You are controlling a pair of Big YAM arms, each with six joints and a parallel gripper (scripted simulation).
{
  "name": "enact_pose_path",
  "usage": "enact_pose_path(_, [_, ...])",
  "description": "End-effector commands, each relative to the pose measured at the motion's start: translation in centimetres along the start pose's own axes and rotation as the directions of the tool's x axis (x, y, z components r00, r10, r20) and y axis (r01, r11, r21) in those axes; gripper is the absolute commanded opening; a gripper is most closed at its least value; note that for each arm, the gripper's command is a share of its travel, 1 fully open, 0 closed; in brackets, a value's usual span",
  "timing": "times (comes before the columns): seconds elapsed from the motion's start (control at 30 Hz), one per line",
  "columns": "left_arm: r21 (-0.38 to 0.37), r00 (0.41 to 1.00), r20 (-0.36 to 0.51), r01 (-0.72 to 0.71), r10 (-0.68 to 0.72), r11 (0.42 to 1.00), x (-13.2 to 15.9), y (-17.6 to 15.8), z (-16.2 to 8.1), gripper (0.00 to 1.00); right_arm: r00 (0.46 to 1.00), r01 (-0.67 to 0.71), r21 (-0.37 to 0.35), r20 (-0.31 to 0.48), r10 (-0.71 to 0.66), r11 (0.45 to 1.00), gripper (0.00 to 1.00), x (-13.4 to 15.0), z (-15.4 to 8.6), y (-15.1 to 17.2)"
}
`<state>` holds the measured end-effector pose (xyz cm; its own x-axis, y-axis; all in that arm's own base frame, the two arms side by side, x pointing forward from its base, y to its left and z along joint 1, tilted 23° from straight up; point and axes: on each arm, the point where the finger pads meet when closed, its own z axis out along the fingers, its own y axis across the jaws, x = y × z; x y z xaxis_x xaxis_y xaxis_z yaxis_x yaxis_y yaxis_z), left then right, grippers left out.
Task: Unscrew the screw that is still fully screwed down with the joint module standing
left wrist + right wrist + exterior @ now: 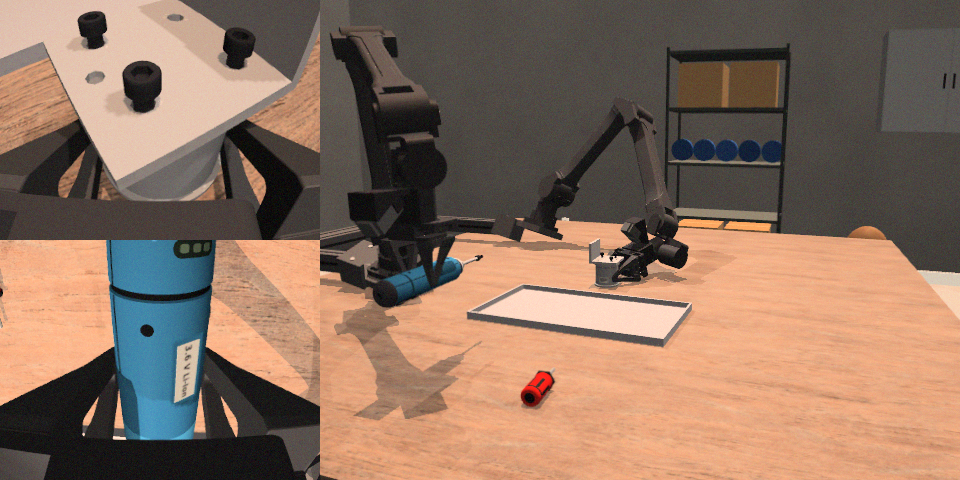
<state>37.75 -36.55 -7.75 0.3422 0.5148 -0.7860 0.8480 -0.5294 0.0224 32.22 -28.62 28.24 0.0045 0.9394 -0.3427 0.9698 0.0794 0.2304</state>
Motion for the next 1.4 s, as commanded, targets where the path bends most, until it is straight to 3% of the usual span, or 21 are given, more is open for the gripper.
enact_pose_path(0.0, [-0.011, 1.000, 0.001, -0.017, 0.017, 1.000, -0.4, 0.8, -0.3, 0.59, 1.000, 0.001, -0.033, 0.029, 0.000, 0.999, 0.42, -0.6, -0.9, 0.1])
enact_pose_path(0.17, [-0.011, 1.000, 0.001, -0.017, 0.017, 1.000, -0.4, 0.8, -0.3, 0.59, 1.000, 0.002, -0.006, 0.005, -0.002, 1.000, 0.42, -0.5, 1.7, 0.0])
enact_pose_path(0.33, [-0.011, 1.000, 0.001, -0.017, 0.017, 1.000, -0.4, 0.8, -0.3, 0.59, 1.000, -0.003, -0.031, 0.030, 0.004, 1.000, 0.42, -1.2, 1.3, 0.4])
enact_pose_path(0.37, [-0.011, 1.000, 0.001, -0.017, 0.017, 1.000, -0.4, 0.8, -0.3, 0.59, 1.000, -0.001, -0.018, 0.018, 0.002, 1.000, 0.42, -0.8, 2.2, 0.1])
enact_pose_path(0.53, [-0.011, 1.000, 0.001, -0.017, 0.017, 1.000, -0.4, 0.8, -0.3, 0.59, 1.000, -0.002, -0.033, 0.028, 0.003, 0.999, 0.42, -1.0, 1.1, 0.8])
enact_pose_path(0.57, [-0.011, 1.000, 0.001, -0.017, 0.017, 1.000, -0.4, 0.8, -0.3, 0.59, 1.000, 0.002, -0.014, 0.012, -0.001, 1.000, 0.42, -0.5, 2.7, 0.0])
enact_pose_path(0.63, [-0.011, 1.000, 0.001, -0.017, 0.017, 1.000, -0.4, 0.8, -0.3, 0.59, 1.000, 0.000, -0.005, 0.005, 0.000, 1.000, 0.42, -0.5, 3.6, -0.1])
enact_pose_path(0.87, [-0.011, 1.000, 0.001, -0.017, 0.017, 1.000, -0.4, 0.8, -0.3, 0.59, 0.999, -0.002, -0.035, 0.034, 0.003, 0.999, 0.42, -1.2, 3.4, 0.5])
enact_pose_path(0.93, [-0.011, 1.000, 0.001, -0.017, 0.017, 1.000, -0.4, 0.8, -0.3, 0.59, 1.000, -0.001, -0.009, 0.010, 0.001, 1.000, 0.42, -0.5, 5.2, -0.2])
enact_pose_path(1.0, [-0.011, 1.000, 0.001, -0.017, 0.017, 1.000, -0.4, 0.8, -0.3, 0.59, 1.000, -0.002, -0.032, 0.028, 0.003, 0.999, 0.42, -0.9, 3.7, 0.8])
enact_pose_path(1.1, [-0.011, 1.000, 0.001, -0.017, 0.017, 1.000, -0.4, 0.8, -0.3, 0.59, 1.000, -0.002, -0.032, 0.028, 0.003, 0.999, 0.42, -0.9, 3.7, 0.8])
enact_pose_path(1.17, [-0.011, 1.000, 0.001, -0.017, 0.017, 1.000, -0.4, 0.8, -0.3, 0.59, 1.000, 0.002, -0.006, 0.005, -0.002, 1.000, 0.42, -0.4, 5.9, -0.1])
enact_pose_path(1.37, [-0.011, 1.000, 0.001, -0.017, 0.017, 1.000, -0.4, 0.8, -0.3, 0.59, 1.000, 0.003, -0.019, 0.016, -0.002, 1.000, 0.42, -0.4, 6.4, 0.0])
